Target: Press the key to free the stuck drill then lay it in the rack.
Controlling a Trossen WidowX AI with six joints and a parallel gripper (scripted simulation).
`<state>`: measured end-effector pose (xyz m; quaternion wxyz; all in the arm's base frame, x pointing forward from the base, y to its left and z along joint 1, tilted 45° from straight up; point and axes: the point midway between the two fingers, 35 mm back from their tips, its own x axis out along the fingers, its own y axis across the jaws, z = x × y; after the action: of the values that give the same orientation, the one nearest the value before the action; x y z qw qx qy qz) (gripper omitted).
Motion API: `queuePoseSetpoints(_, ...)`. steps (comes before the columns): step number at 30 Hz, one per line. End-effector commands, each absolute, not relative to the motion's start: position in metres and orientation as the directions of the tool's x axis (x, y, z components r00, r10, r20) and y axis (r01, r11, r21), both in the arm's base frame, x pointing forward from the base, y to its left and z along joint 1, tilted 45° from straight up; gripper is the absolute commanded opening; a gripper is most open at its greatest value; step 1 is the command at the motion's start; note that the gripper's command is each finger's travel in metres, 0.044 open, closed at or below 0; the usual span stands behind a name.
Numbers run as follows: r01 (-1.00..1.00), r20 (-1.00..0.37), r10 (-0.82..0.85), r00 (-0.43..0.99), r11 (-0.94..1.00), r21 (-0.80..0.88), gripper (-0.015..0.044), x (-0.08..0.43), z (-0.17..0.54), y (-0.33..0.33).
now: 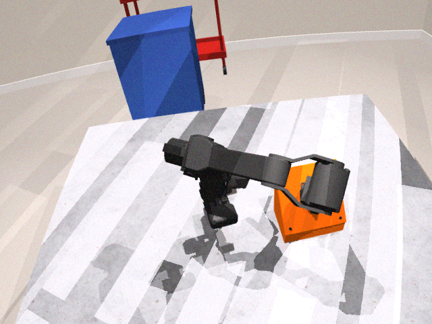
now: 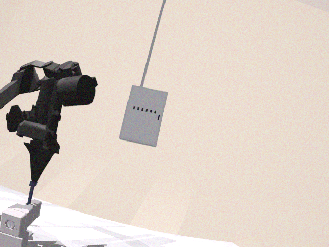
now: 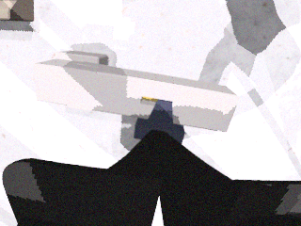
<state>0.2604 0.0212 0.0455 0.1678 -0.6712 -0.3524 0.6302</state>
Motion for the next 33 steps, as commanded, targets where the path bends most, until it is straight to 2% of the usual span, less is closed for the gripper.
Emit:
queuePoseSetpoints(1, 0.27, -0.709, 0.698, -0.099, -0.667, -0.694, 0.0, 0.254, 0.032, 0.041)
queuePoseSetpoints(14, 0.27, -0.712, 0.695, -0.099, -0.67, -0.692, 0.0341, 0.268, 0.085, -0.018)
queuePoseSetpoints(16, 0.317, -0.717, 0.692, -0.08, -0.664, -0.677, 0.0394, 0.27, 0.078, -0.013)
queuePoseSetpoints(18, 0.451, -0.718, 0.691, -0.08, -0.617, -0.645, 0.044, 0.272, 0.073, -0.014)
queuePoseSetpoints(22, 0.757, -0.721, 0.689, -0.08, -0.428, -0.493, 0.044, 0.277, 0.06, -0.019)
queuePoseSetpoints(26, 0.947, -0.723, 0.686, -0.08, -0.175, -0.271, 0.044, 0.282, 0.046, -0.023)
queuePoseSetpoints(29, 0.996, -0.725, 0.684, -0.08, 0.035, -0.078, 0.044, 0.285, 0.036, -0.026)
queuePoseSetpoints(33, 0.933, -0.728, 0.681, -0.08, 0.308, 0.185, 0.044, 0.288, 0.022, -0.03)
